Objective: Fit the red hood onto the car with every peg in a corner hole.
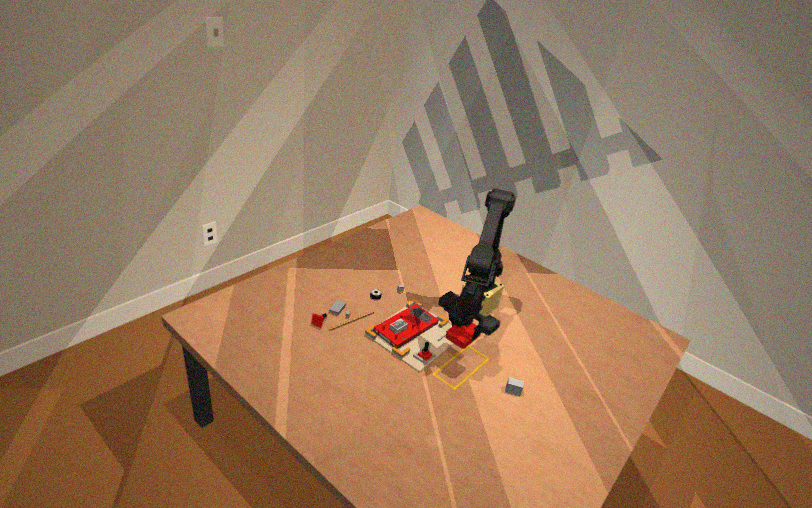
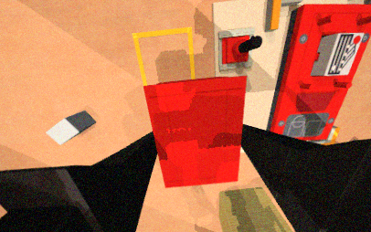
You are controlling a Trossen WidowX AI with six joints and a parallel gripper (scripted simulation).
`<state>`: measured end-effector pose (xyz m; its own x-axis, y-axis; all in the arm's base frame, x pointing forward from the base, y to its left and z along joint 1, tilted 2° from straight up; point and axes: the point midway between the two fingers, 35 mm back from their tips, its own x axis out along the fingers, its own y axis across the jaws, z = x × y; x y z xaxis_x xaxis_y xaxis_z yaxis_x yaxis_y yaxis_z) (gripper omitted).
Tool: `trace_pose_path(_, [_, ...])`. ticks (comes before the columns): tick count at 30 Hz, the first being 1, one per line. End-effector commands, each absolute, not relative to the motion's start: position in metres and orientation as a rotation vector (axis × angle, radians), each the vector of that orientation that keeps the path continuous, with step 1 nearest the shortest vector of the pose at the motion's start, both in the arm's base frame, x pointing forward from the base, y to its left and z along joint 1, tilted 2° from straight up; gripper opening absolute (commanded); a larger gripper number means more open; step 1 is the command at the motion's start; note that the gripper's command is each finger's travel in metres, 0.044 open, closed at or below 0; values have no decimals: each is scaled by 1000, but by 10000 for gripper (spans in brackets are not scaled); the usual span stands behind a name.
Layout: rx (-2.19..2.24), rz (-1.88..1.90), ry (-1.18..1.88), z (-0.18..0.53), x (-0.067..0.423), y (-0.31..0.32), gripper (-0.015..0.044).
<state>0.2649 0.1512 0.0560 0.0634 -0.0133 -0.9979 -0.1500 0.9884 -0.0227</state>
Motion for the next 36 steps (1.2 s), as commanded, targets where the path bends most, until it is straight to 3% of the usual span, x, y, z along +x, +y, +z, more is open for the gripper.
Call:
trace_pose_path(1, [-125, 100, 1501, 59, 282, 136, 0])
trace_pose_path(36, [-106, 59, 1495, 72, 357, -40, 0])
